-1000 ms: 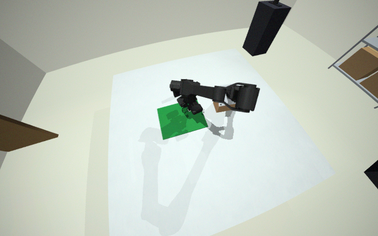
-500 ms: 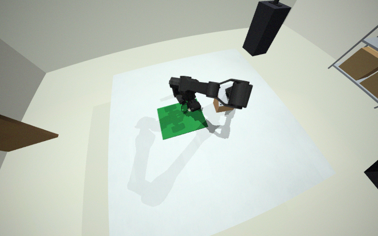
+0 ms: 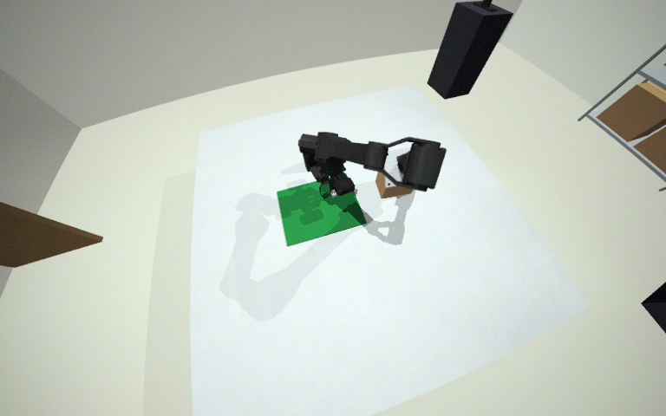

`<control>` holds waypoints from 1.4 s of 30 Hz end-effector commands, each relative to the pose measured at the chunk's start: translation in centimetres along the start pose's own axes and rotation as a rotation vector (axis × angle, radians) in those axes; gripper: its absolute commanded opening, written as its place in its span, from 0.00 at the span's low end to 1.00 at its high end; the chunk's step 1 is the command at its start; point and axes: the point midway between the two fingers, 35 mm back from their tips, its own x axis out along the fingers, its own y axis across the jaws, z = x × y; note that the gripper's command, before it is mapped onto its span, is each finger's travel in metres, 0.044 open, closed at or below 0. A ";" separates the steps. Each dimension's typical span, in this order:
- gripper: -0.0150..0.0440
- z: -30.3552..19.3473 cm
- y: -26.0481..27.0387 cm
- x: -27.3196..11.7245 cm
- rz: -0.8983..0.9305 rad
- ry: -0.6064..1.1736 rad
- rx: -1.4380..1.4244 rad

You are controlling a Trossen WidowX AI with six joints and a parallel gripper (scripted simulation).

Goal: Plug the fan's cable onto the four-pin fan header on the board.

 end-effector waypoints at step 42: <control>0.25 -0.1 0.2 2.3 -0.001 0.006 0.005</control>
